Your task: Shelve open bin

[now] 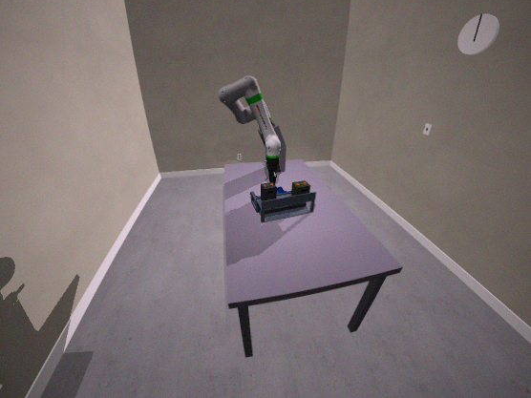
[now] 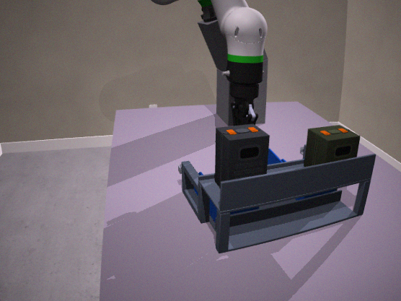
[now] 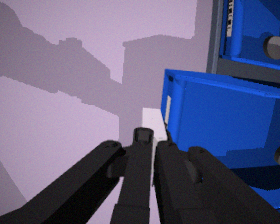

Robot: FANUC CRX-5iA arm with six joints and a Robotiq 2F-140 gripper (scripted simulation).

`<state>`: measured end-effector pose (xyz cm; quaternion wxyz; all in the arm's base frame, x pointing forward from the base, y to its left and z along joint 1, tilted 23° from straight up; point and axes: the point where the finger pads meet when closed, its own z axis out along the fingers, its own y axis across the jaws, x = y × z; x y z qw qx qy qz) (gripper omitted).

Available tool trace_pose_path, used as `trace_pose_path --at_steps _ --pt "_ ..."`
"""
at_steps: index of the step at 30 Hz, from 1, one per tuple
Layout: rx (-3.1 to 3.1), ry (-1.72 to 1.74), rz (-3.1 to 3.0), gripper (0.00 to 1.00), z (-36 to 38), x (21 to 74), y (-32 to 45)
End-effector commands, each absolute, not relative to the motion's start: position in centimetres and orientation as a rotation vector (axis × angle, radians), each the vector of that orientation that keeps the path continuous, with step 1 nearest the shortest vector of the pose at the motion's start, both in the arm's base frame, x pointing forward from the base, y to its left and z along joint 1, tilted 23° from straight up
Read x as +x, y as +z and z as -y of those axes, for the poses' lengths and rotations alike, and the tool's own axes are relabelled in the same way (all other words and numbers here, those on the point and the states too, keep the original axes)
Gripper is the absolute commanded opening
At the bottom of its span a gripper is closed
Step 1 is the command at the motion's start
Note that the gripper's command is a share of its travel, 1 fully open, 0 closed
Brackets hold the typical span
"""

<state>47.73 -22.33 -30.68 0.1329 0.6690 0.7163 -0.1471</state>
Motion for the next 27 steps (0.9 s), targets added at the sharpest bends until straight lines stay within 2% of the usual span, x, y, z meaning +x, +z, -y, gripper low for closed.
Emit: trace_pose_path --at_steps 1,27 --pt "1.941 -0.427 -2.078 0.00 22.3 47.8 -30.7" --pt "1.941 -0.427 -2.078 0.00 22.2 49.3 -30.7"
